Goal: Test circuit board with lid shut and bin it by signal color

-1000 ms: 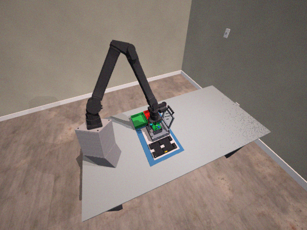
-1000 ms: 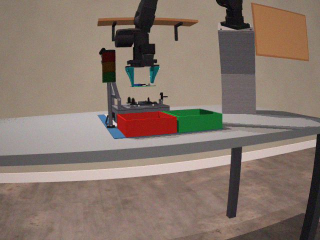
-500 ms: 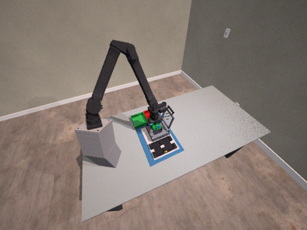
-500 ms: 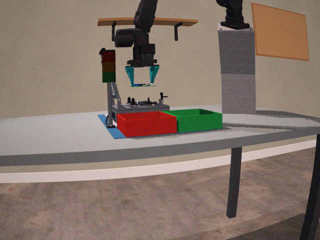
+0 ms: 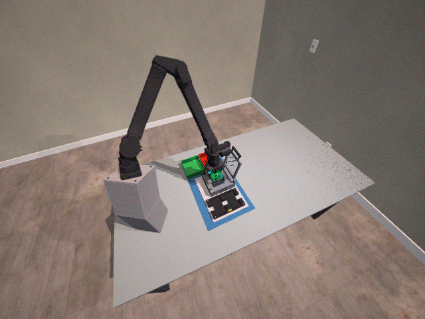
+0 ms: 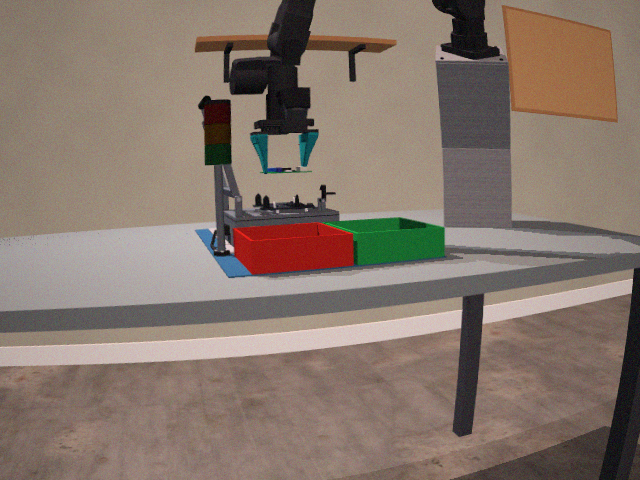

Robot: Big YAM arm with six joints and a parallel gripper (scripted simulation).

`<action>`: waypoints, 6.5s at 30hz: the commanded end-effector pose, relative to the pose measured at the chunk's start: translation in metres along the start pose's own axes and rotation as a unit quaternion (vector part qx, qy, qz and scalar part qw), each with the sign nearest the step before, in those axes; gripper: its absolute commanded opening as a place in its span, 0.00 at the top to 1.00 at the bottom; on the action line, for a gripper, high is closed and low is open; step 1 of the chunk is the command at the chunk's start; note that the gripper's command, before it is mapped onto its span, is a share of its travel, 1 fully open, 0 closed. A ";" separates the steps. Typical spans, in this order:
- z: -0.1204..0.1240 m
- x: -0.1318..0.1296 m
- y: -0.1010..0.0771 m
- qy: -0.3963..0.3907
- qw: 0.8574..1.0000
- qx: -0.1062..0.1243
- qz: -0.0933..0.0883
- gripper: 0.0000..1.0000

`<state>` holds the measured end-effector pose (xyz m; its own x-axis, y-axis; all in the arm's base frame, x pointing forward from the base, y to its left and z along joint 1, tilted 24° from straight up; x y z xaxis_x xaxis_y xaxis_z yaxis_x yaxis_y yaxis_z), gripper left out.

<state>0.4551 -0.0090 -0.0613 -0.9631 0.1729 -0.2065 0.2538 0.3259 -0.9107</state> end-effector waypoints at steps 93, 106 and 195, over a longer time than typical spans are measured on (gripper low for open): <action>0.000 -0.005 0.047 -0.001 1.000 -0.001 0.006 0.28; 0.000 -0.005 0.047 -0.001 1.000 -0.001 0.006 0.28; -0.001 -0.002 0.051 -0.002 1.000 -0.001 0.004 0.28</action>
<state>0.4677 0.0046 -0.1019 -0.9621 0.1725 -0.2112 0.2580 0.3259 -0.9095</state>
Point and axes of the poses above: the point where the finger pads meet when closed, its own y axis out along the fingers, its own x axis across the jaws, z = x × y, the point moved 9 cm from there along -y, back along the fingers, and after that the axes turned 2 degrees about y, right-handed, at the moved point
